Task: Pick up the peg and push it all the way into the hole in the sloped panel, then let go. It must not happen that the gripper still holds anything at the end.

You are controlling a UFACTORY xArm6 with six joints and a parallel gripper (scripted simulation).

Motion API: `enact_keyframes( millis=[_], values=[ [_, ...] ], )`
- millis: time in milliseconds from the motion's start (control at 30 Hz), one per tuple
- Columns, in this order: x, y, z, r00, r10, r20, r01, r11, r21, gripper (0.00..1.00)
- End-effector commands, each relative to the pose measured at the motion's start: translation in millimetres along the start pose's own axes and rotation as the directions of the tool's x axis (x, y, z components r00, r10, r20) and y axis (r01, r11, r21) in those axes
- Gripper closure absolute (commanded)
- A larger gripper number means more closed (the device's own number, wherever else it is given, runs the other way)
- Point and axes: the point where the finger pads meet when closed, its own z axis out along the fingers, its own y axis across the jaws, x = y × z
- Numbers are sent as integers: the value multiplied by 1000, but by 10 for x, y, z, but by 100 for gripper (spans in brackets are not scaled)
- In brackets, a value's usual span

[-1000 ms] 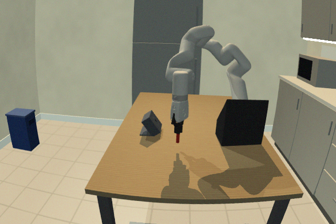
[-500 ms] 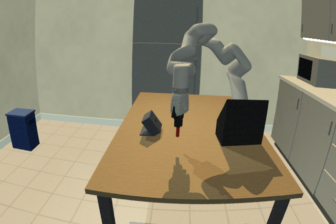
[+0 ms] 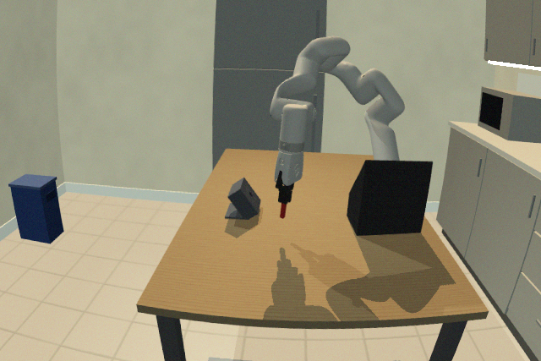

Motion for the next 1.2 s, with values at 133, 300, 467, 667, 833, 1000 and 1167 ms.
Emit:
enact_keyframes(
  millis=[133, 300, 467, 667, 833, 1000, 1167],
  values=[
    [130, 120, 18, 999, -23, -49, 24, 1000, 7, 100],
    [173, 168, 29, 997, -32, -67, 33, 999, 8, 100],
    [242, 246, 45, 994, -47, -96, 48, 999, 9, 100],
    [322, 338, 63, 989, -65, -132, 67, 998, 11, 100],
    [361, 383, 70, 986, -74, -149, 77, 997, 12, 100],
    [423, 457, 82, 980, -88, -178, 92, 996, 14, 100],
    [482, 529, 92, 973, -103, -207, 108, 994, 15, 100]
  ],
)
